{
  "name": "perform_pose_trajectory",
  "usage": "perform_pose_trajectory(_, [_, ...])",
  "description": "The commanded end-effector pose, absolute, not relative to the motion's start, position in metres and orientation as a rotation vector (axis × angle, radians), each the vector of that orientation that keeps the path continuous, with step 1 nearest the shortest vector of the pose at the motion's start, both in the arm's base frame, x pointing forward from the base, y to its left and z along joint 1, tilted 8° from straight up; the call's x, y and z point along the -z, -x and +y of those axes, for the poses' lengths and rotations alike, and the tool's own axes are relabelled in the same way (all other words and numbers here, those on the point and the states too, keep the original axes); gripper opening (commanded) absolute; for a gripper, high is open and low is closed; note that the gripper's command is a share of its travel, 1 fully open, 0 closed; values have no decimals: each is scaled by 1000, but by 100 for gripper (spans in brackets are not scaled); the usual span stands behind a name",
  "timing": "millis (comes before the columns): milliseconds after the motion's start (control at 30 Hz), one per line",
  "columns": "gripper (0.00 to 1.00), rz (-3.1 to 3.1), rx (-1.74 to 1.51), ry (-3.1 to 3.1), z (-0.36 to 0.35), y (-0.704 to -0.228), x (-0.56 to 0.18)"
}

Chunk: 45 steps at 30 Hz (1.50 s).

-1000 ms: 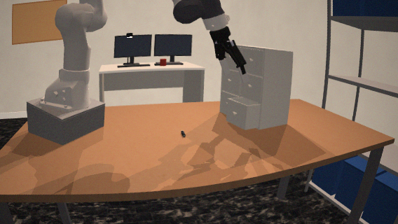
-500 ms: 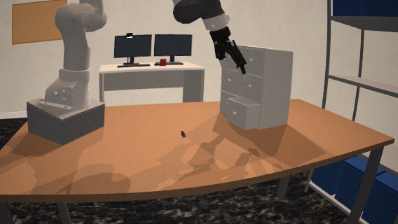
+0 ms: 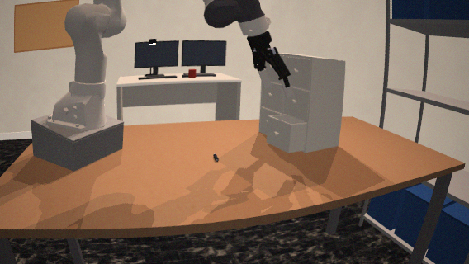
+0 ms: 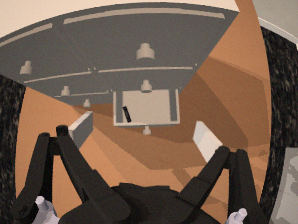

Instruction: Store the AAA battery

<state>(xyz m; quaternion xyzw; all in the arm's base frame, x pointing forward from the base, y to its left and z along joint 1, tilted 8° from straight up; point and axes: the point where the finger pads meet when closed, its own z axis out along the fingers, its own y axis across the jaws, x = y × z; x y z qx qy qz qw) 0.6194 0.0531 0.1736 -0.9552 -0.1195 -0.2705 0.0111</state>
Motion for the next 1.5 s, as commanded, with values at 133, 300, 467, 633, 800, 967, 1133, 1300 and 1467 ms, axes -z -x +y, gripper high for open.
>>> perform_pose_trajectory(133, [100,-378,839,2979,54,-619,-173])
perform_pose_trajectory(300, [100,-378,839,2979,54,-619,-173])
perform_pose_trajectory(467, [100,-378,839,2979,54,-619,-173])
perform_pose_trajectory(633, [100,-378,839,2979,54,-619,-173])
perform_pose_trajectory(800, [100,-378,839,2979,54,-619,-173])
perform_pose_trajectory(967, [100,-378,839,2979,54,-619,-173])
perform_pose_trajectory(1133, [100,-377,839,2979,54,-619,-173])
perform_pose_trajectory(1300, [100,-373,839,2979,54,-619,-173])
perform_pose_trajectory(1467, [100,-364,839,2980,54,-619,-173])
